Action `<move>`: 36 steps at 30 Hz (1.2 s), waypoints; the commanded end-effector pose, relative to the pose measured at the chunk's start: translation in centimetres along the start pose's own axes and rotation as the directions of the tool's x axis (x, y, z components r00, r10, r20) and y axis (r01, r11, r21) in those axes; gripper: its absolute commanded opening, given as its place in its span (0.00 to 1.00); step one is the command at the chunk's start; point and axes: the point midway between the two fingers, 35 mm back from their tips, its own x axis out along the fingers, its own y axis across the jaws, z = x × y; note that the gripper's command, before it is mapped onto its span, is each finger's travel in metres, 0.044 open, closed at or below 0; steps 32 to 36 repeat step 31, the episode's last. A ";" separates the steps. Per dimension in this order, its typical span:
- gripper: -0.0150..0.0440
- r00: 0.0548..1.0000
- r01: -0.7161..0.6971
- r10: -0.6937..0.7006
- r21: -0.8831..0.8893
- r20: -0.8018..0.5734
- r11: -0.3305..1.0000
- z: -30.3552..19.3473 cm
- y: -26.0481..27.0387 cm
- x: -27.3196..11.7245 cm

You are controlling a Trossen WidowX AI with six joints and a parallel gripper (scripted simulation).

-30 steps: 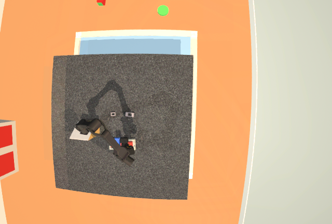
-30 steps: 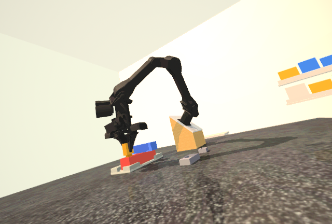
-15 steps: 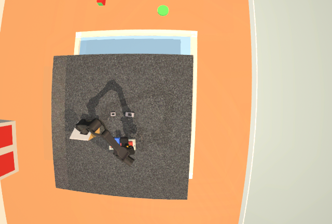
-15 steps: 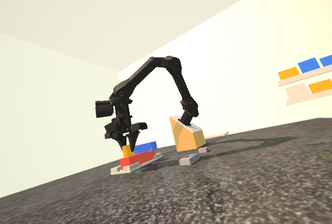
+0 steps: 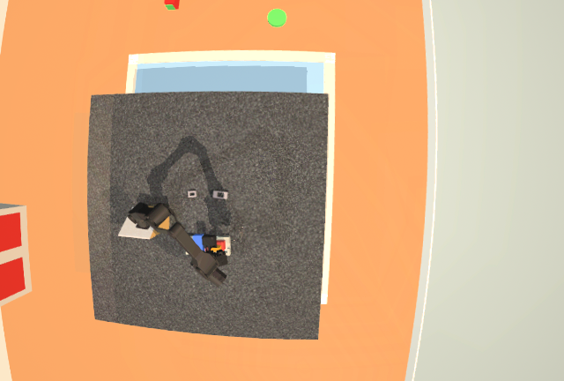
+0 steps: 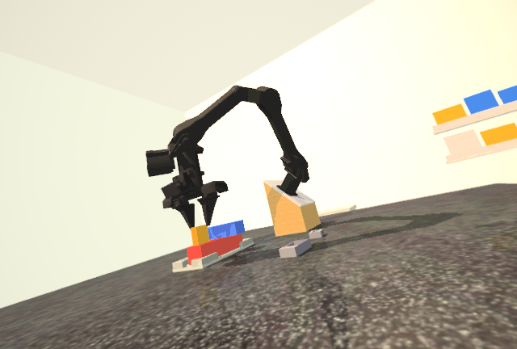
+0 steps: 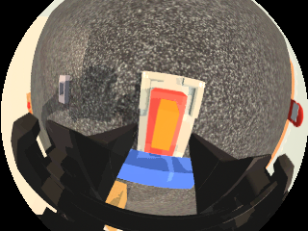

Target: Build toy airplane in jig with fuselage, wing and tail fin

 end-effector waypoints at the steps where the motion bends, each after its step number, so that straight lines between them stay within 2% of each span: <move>1: 0.69 1.000 0.015 -0.015 -0.006 0.025 1.000 0.0 -0.1 -6.4; 36: 0.69 1.000 0.015 -0.015 -0.006 0.025 1.000 0.1 -0.2 -6.7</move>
